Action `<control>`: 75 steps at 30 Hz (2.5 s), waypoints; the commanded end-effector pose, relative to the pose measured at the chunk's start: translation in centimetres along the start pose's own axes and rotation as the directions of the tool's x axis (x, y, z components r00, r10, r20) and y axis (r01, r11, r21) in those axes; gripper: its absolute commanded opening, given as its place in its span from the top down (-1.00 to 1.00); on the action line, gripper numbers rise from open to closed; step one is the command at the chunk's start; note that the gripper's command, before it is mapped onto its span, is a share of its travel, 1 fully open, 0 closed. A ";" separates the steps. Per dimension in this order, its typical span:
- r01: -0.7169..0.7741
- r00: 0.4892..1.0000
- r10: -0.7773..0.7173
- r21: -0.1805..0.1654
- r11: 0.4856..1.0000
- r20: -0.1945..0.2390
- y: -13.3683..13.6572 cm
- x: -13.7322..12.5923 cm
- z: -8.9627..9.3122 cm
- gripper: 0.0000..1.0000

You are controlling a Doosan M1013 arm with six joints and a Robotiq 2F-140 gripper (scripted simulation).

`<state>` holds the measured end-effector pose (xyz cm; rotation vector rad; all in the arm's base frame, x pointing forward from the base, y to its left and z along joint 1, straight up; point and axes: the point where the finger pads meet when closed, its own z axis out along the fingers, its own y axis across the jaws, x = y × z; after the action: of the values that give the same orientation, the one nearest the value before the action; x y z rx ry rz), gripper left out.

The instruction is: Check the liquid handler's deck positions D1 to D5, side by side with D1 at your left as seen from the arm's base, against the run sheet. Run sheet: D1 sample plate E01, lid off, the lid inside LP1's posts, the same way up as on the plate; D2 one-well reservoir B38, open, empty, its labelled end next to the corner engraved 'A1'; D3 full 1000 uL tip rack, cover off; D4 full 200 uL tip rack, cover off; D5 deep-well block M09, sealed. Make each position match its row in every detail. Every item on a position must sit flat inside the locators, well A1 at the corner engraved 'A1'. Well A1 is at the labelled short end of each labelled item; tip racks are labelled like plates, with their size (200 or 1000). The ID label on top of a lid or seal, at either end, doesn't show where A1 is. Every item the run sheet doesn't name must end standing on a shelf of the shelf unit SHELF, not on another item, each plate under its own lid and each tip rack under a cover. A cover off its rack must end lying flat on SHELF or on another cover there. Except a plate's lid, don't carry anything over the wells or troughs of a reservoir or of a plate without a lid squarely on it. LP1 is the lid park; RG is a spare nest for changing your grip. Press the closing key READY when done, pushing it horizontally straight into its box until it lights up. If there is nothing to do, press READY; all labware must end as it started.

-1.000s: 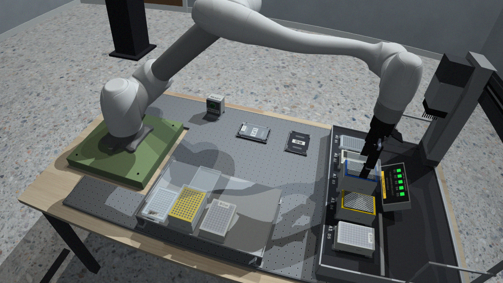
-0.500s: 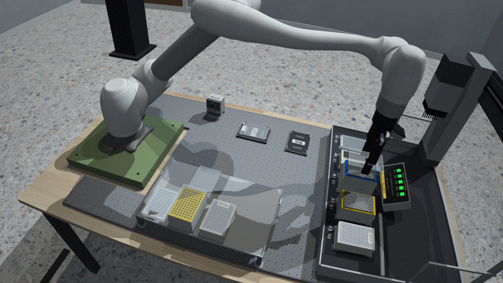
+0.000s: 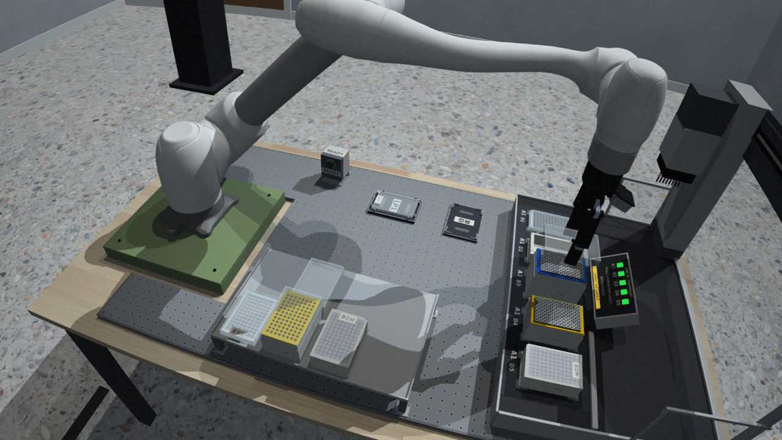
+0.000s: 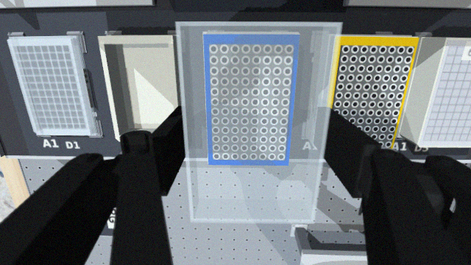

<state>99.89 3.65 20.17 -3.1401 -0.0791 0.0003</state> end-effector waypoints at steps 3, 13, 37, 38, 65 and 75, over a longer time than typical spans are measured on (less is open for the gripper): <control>0.000 1.000 0.000 0.000 1.000 -0.002 0.0 0.0 -1.0 0.80; 0.000 1.000 0.000 0.000 1.000 -0.002 0.0 0.0 -2.3 0.80; 0.000 1.000 0.000 0.000 1.000 -0.002 0.0 0.0 -6.0 0.80; 0.000 1.000 0.000 0.000 1.000 -0.002 0.0 0.0 -6.2 0.80; 0.000 1.000 0.000 0.000 1.000 -0.002 0.0 -2.5 -7.7 0.80; 0.000 1.000 0.000 0.000 1.000 -0.002 -0.1 -7.5 -7.7 0.80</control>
<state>93.71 3.42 27.65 -3.1401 -0.0791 0.0038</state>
